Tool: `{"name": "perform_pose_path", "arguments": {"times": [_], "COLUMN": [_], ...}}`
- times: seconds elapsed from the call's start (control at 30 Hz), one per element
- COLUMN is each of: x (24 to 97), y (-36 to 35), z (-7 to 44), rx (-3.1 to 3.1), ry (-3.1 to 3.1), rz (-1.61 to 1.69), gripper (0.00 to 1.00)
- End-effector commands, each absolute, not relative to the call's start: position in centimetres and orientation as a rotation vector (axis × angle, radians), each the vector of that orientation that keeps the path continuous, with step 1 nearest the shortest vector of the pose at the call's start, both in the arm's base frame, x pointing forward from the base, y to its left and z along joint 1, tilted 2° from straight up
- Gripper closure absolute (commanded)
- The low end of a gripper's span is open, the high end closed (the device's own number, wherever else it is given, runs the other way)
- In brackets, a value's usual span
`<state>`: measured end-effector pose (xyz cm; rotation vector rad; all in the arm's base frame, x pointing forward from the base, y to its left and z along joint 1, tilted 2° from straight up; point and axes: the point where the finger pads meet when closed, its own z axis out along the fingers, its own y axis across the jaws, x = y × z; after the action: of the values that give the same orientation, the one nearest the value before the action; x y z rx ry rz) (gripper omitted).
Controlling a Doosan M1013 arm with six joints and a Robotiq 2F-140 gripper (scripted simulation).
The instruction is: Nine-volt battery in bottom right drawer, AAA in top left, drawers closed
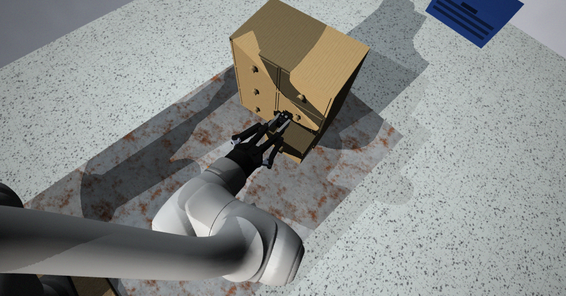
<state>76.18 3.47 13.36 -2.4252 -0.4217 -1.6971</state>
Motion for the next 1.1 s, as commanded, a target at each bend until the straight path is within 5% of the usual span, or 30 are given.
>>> {"name": "perform_pose_path", "arguments": {"times": [0.0, 0.6, 0.63, 1.07], "x": [76.18, 76.18, 76.18, 76.18], "y": [3.47, 3.47, 3.47, 3.47], "z": [13.38, 13.38, 13.38, 13.38], "rx": [-2.425, -2.425, -2.425, -2.425], "ry": [-0.422, -0.422, -0.422, -0.422], "rz": [-1.697, -1.697, -1.697, -1.697], "gripper": [0.86, 0.74, 0.0, 0.0]}}
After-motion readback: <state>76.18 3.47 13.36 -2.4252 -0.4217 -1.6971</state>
